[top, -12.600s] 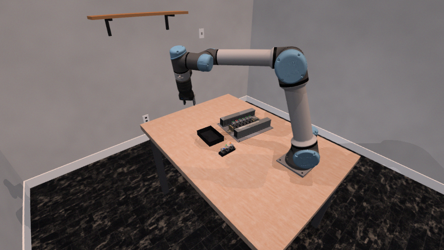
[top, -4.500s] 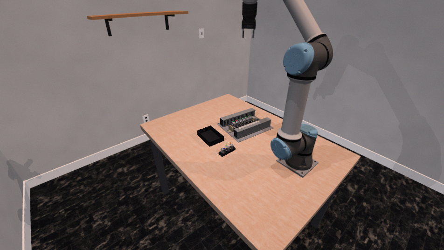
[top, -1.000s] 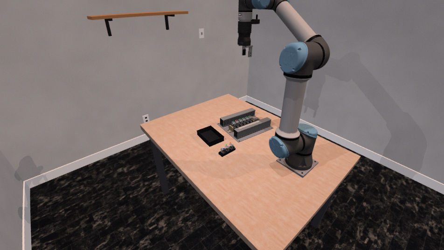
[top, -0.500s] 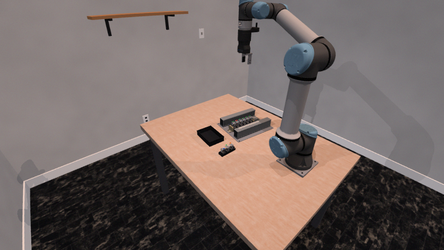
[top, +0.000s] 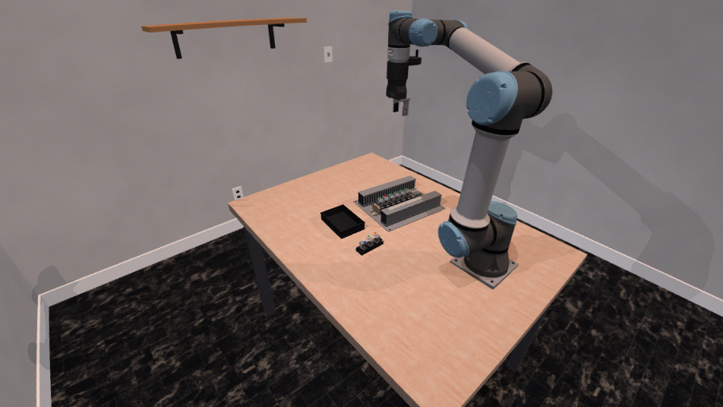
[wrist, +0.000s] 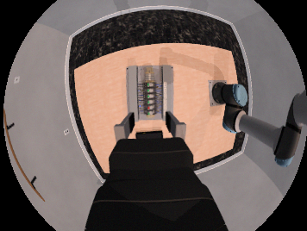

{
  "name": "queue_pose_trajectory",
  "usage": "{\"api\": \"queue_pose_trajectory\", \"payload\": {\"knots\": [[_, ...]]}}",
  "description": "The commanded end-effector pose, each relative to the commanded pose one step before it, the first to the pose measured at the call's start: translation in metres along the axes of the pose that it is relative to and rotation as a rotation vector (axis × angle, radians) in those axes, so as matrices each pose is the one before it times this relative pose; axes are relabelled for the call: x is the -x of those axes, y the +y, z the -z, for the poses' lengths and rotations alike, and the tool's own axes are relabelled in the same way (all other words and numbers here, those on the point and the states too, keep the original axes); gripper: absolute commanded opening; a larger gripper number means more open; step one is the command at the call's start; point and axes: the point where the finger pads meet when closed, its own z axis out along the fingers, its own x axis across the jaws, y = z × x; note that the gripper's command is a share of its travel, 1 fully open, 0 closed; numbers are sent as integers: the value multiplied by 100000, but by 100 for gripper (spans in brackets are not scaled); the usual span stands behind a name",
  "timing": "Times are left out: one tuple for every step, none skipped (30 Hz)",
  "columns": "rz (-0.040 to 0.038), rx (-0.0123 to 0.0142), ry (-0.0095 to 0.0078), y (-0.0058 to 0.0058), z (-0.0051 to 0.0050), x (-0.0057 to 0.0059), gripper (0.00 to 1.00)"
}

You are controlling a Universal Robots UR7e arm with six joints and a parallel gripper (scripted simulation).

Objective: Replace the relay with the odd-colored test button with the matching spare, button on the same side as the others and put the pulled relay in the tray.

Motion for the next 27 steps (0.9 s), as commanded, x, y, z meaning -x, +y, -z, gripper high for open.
{"api": "queue_pose_trajectory", "payload": {"knots": [[27,32,124,5,-4802,-41,100],[0,0,0,0,0,0,100],[0,0,0,0,0,0,100],[0,0,0,0,0,0,100],[0,0,0,0,0,0,100],[0,0,0,0,0,0,100],[0,0,0,0,0,0,100],[0,0,0,0,0,0,100],[0,0,0,0,0,0,100],[0,0,0,0,0,0,100],[0,0,0,0,0,0,100],[0,0,0,0,0,0,100],[0,0,0,0,0,0,100],[-2,10,128,2,-1136,-13,100],[0,-3,-32,-1,-1197,7,100],[0,-3,-32,-1,-1197,6,100],[0,-3,-32,-1,-1197,6,100],[0,-3,-32,-1,-1197,6,100],[0,0,0,0,0,0,100],[0,0,0,0,0,0,100],[0,0,0,0,0,0,100],[0,0,0,0,0,0,100],[0,0,0,0,0,0,100],[0,0,0,0,0,0,100],[0,0,0,0,0,0,100],[0,0,0,0,0,0,100],[0,0,0,0,0,0,100]]}}
